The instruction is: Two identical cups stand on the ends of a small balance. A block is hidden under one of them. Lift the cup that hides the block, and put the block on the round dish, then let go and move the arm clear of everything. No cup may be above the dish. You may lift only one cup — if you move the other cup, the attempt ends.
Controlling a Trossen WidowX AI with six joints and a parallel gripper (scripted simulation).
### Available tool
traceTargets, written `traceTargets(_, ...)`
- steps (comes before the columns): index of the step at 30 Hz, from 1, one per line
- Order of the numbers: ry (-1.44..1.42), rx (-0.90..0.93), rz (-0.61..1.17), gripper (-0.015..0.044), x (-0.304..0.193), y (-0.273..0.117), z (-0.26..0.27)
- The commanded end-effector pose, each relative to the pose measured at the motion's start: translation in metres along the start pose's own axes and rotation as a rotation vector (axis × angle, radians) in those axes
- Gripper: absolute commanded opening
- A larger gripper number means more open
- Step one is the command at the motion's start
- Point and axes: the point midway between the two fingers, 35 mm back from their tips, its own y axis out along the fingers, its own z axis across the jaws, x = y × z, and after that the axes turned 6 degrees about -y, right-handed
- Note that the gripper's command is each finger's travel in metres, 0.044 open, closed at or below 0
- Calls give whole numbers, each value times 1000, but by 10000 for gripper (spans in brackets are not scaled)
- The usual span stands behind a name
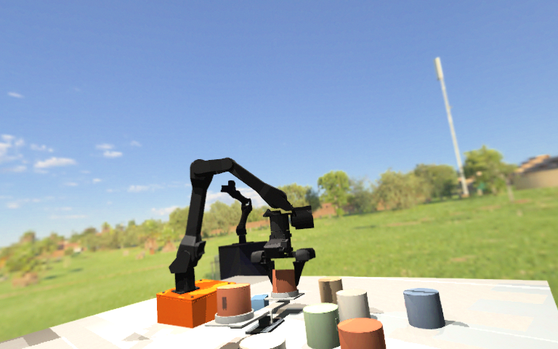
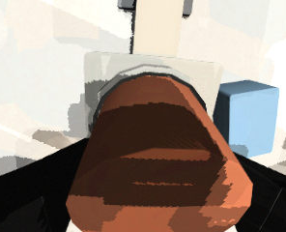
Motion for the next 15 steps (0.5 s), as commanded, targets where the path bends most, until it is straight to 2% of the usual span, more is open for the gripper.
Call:
traceTargets(1,2,18,1,0,0,-10,5)
traceTargets(15,2,18,1,0,-1,-27,6)
